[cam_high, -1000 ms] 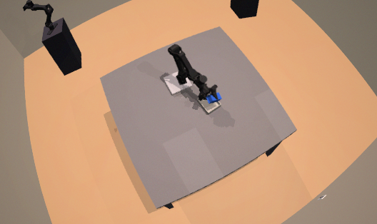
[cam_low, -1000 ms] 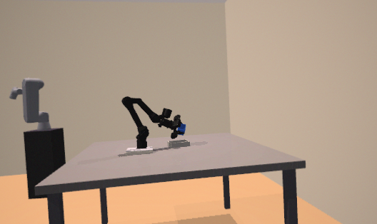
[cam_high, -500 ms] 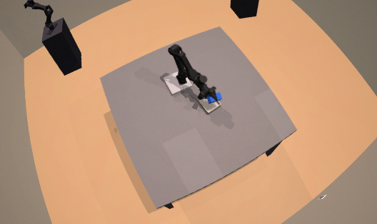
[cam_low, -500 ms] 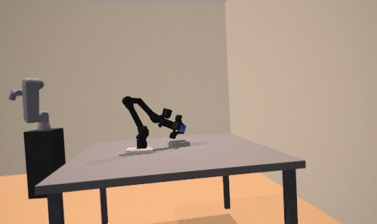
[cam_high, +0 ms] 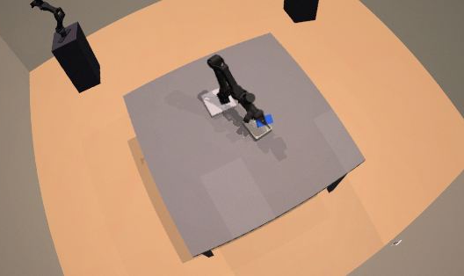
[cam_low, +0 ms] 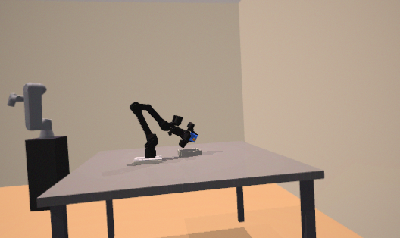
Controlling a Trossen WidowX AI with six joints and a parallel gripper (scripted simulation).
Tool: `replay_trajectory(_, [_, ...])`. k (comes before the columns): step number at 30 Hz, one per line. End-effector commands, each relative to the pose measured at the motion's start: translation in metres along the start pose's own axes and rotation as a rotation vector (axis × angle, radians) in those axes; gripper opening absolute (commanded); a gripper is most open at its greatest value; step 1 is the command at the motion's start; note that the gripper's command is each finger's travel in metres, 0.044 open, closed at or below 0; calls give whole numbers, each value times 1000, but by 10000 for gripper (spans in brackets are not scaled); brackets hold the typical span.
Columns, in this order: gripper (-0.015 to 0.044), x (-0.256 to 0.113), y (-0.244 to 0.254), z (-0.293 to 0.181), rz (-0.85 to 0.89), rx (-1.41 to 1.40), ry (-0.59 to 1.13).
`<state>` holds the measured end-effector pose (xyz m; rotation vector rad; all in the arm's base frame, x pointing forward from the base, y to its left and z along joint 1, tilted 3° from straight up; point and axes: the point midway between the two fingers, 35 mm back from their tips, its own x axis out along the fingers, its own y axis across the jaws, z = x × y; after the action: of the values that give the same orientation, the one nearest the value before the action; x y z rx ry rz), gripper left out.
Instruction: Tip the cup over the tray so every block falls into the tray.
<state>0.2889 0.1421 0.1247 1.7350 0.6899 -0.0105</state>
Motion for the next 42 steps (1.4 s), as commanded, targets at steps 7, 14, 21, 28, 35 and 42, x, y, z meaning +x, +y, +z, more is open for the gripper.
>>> replay_trajectory(7, [0,1,0,0,4,225,-3])
replay_trajectory(14, [0,2,0,0,5,378,-3])
replay_trajectory(21, [0,2,-1,0,5,531,-2])
replay_trajectory(28, [0,3,-1,0,5,684,-2])
replay_trajectory(35, [0,4,-1,0,5,837,-2])
replay_trajectory(42, [0,4,-2,0,5,990,-1])
